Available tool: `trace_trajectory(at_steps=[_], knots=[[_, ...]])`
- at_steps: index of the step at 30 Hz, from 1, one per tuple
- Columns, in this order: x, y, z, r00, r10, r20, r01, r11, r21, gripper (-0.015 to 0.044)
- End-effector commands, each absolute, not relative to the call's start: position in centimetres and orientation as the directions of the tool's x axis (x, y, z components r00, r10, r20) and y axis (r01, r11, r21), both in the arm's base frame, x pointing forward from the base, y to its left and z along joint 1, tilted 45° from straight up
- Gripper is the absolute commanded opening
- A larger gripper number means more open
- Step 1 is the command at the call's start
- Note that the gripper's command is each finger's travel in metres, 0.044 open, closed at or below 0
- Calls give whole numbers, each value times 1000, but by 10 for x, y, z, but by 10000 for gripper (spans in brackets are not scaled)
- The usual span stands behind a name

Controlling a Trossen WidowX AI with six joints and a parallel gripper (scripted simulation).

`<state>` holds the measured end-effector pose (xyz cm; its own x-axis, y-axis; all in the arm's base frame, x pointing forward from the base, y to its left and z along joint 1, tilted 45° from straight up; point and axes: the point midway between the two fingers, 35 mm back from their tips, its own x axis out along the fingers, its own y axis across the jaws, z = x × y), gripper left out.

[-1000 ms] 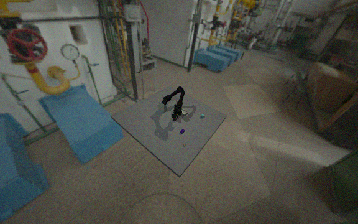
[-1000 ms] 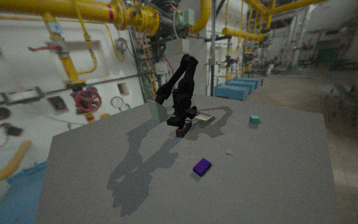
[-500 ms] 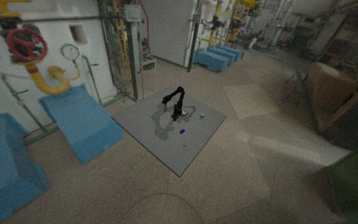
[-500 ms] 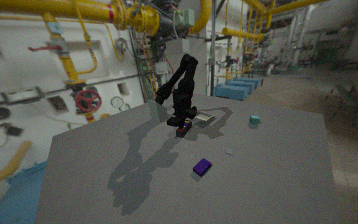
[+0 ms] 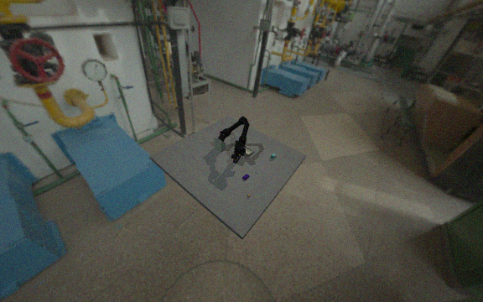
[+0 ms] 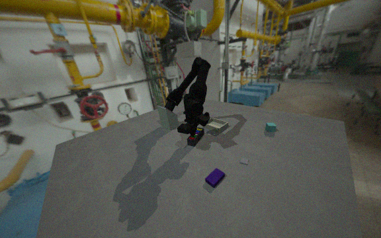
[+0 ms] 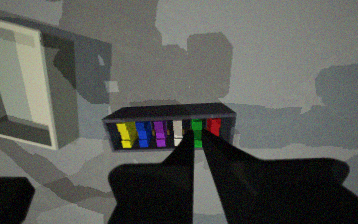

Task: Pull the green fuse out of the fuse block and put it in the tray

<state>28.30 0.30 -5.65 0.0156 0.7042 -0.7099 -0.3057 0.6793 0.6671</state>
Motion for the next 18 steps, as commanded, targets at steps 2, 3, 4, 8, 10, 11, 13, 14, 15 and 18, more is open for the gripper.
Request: trace_trajectory(at_steps=[2,3,4,8,10,11,13,14,15,18], knots=[[283,0,-55,16,702,-712,-310,680,664,0],[283,0,-54,16,702,-712,-310,680,664,0],[283,0,-54,16,702,-712,-310,680,664,0],[283,-2,-53,17,702,-712,-310,680,664,0],[283,-2,-52,17,702,-712,-310,680,664,0],[283,-3,-52,17,702,-712,-310,680,664,0],[283,-3,-51,17,702,-712,-309,680,664,0],[283,-4,-51,17,702,-712,-309,680,664,0],[283,-4,-50,17,702,-712,-309,680,664,0],[283,-5,-49,17,702,-712,-309,680,664,0]])
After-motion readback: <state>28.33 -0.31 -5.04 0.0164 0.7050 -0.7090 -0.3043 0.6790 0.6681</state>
